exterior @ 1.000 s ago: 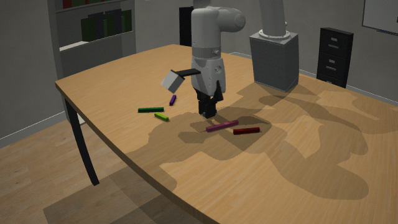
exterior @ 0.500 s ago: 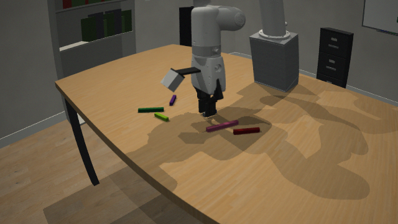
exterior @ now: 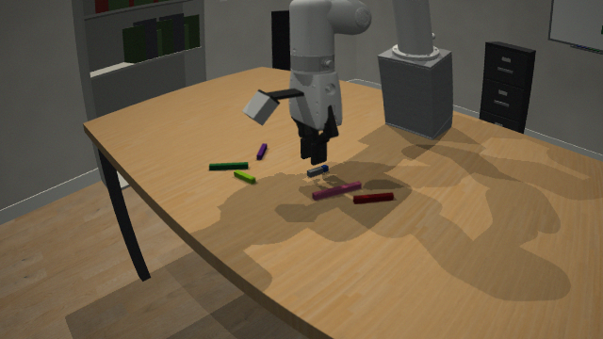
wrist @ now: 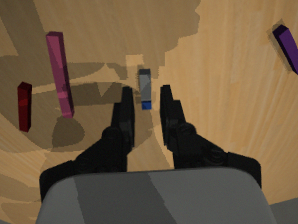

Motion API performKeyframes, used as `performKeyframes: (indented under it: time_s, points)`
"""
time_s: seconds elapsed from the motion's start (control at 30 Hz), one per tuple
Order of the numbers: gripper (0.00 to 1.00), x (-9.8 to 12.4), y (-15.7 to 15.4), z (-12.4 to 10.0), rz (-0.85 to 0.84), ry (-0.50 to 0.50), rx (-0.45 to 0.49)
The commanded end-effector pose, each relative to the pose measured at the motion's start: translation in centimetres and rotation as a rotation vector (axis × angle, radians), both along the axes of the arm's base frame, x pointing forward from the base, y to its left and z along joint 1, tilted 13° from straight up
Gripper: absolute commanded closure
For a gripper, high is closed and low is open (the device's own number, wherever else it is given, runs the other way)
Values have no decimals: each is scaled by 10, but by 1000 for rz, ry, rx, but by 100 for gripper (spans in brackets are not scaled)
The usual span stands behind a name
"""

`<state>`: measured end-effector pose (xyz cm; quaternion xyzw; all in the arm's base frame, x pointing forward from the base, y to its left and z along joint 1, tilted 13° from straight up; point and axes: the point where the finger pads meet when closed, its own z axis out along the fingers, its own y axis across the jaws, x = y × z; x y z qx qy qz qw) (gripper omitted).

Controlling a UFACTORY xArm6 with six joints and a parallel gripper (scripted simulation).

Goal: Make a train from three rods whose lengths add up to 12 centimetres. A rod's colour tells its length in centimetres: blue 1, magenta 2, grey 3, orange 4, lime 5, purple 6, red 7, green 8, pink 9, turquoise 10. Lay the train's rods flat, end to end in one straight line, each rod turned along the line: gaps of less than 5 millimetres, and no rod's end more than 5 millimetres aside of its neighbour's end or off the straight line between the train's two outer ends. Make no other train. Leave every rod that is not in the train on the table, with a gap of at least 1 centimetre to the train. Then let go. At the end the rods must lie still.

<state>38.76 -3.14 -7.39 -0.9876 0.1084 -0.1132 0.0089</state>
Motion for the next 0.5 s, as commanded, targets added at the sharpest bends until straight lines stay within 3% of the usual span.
performKeyframes:
  time_s: [0.0,0.47]
  points:
    - [76,-1,0,11,0,-2,0]
    - [76,-8,0,39,0,-2,0]
